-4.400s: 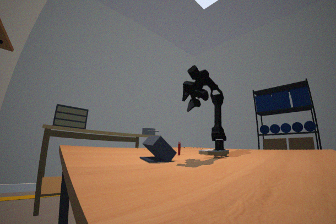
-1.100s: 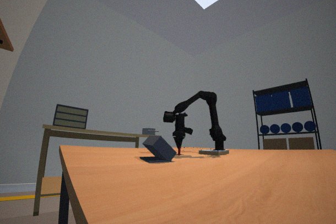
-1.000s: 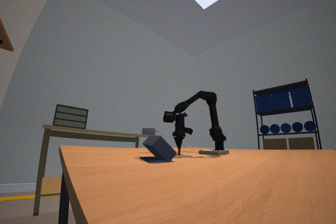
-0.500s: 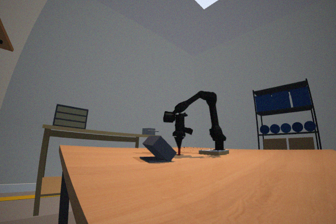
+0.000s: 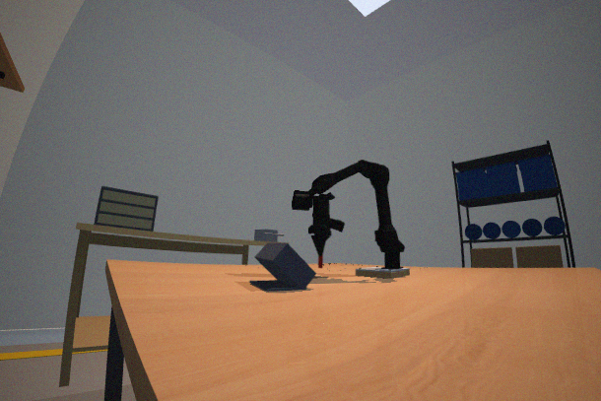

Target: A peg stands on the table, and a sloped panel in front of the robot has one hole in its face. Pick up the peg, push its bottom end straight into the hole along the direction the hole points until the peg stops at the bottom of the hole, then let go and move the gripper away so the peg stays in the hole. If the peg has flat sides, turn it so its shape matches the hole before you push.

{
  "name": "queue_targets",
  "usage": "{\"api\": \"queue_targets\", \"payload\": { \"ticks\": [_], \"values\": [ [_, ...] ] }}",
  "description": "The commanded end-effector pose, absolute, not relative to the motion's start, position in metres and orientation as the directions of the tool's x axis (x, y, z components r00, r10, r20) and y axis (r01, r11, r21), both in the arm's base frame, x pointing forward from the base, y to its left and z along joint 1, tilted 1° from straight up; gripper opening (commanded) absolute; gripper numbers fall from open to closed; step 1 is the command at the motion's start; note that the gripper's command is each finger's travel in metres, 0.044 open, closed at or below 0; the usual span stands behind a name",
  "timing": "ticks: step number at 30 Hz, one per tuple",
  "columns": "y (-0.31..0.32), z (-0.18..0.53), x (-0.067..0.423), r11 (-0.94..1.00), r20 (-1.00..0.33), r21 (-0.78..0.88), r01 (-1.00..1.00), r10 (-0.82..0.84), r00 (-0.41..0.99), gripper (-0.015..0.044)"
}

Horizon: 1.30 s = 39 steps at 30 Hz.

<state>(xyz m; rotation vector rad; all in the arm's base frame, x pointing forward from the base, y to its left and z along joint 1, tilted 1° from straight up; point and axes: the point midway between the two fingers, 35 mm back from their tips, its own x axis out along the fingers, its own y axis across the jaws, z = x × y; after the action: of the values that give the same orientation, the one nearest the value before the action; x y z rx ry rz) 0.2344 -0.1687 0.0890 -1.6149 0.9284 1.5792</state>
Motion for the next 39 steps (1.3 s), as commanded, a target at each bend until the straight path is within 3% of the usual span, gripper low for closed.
{"api": "queue_targets", "payload": {
  "ticks": [1, 15, 39],
  "values": [
    [-0.169, 0.109, 0.235, -0.512, -0.999, 0.002, -0.859, -0.030, 0.015, 0.0000],
    [-0.168, 0.137, 0.234, -0.501, -0.999, 0.000, -0.866, -0.032, 0.019, 0.0000],
    [-0.163, 0.137, 0.245, -0.322, -0.995, -0.035, -0.946, -0.072, 0.062, 0.0000]
  ]
}}
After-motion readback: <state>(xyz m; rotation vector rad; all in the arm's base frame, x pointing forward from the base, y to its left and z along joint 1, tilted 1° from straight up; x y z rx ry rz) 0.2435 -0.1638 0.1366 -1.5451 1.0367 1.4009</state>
